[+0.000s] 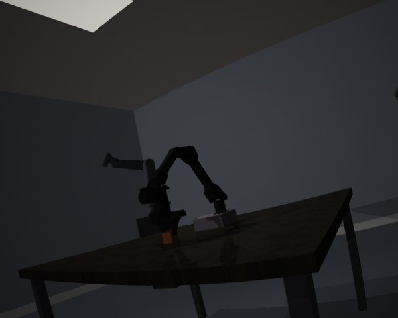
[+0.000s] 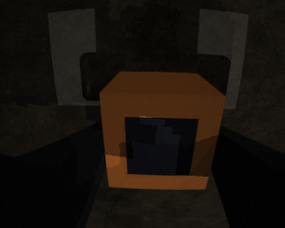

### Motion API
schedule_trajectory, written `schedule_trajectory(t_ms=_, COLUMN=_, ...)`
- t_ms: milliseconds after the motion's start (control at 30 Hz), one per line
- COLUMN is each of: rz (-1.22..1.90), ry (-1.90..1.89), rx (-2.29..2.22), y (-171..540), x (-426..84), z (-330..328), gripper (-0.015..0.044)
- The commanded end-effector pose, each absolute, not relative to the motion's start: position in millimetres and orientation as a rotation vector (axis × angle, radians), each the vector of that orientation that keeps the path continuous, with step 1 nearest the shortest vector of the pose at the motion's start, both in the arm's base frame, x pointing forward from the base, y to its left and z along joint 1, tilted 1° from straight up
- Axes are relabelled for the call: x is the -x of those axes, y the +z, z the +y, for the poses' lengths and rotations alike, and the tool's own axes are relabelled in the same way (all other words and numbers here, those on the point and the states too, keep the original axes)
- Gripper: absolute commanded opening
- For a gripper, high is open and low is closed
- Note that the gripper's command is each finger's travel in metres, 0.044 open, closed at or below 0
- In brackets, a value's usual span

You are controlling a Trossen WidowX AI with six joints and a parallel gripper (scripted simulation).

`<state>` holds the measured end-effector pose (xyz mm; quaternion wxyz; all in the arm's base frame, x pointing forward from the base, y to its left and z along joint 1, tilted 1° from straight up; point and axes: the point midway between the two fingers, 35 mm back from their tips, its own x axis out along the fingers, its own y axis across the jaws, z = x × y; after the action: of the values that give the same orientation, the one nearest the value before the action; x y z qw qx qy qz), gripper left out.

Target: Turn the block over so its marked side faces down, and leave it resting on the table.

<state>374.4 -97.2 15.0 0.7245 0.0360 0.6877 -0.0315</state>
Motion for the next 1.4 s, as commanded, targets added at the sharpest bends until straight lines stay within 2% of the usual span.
schedule_trajectory(t_ms=0, rz=1.517, ry=-0.068, rx=-0.079, y=14.3, x=-374.4, z=-97.1, gripper=0.0163)
schedule_trajectory(t_ms=300, rz=1.517, ry=-0.068, rx=-0.079, y=14.3, x=-374.4, z=-97.1, gripper=0.0103)
schedule_trajectory(t_ms=433, rz=1.517, ry=-0.068, rx=-0.079, y=33.3, x=-373.8, z=-97.3, gripper=0.0)
schedule_trajectory(t_ms=733, rz=1.507, ry=-0.068, rx=-0.079, y=43.8, x=-373.3, z=-97.4, gripper=0.0)
schedule_trajectory(t_ms=1367, rz=1.22, ry=-0.078, rx=-0.073, y=35.3, x=-375.6, z=-98.7, gripper=0.0)
